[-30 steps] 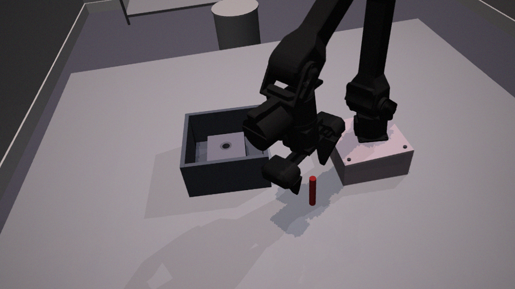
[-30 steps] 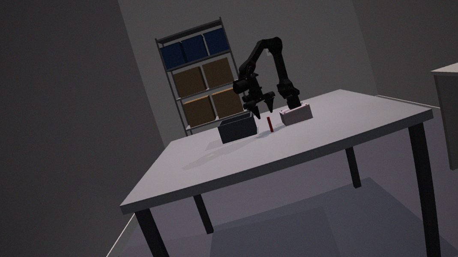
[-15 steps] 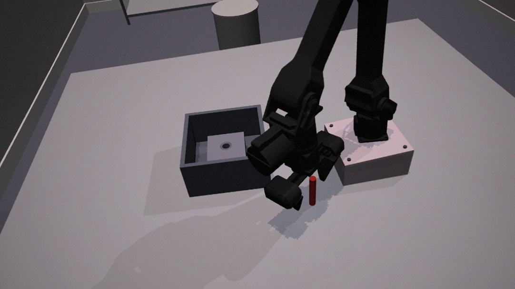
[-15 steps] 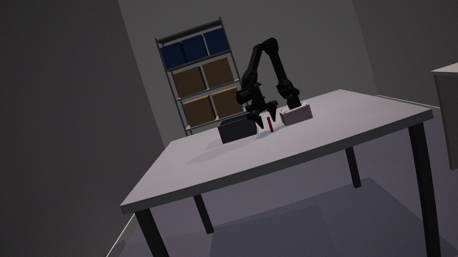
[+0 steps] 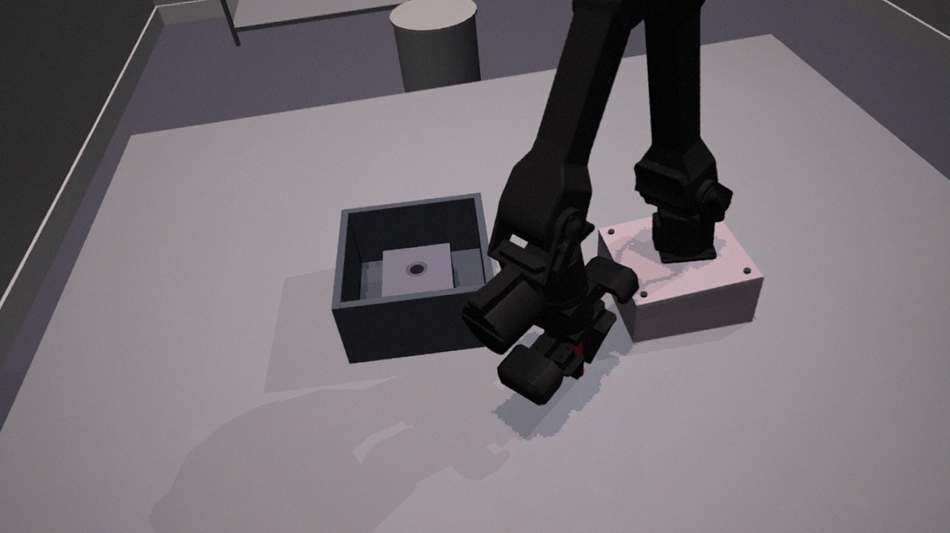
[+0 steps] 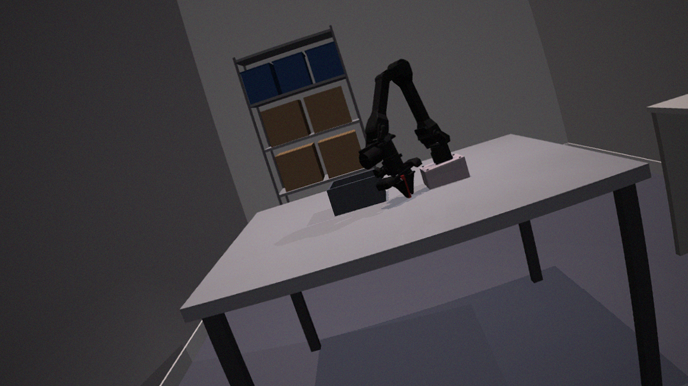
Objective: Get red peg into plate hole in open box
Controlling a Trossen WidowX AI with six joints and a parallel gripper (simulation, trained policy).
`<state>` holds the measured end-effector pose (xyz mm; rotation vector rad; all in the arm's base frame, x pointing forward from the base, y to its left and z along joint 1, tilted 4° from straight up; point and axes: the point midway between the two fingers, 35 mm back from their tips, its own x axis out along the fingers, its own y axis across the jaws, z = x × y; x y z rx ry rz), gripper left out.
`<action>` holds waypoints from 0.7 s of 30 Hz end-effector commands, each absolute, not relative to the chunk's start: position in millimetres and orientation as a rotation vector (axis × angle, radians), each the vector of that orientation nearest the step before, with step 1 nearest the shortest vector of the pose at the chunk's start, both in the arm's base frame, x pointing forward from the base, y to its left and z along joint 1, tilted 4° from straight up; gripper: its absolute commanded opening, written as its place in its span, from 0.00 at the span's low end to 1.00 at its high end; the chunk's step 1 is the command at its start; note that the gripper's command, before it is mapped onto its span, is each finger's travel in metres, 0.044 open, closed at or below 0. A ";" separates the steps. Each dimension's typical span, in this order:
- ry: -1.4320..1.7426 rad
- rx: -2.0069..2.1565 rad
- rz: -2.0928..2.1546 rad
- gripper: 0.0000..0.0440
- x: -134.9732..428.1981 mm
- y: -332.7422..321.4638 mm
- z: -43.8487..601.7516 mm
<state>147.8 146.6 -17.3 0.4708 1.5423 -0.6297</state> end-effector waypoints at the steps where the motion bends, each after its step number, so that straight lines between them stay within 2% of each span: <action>1: 1.547 0.448 -0.655 0.05 146.2 144.1 -19.1; 3: 1.540 0.441 -0.653 0.00 148.1 145.4 -17.1; 21: 1.408 0.456 -0.570 0.00 185.0 152.6 52.2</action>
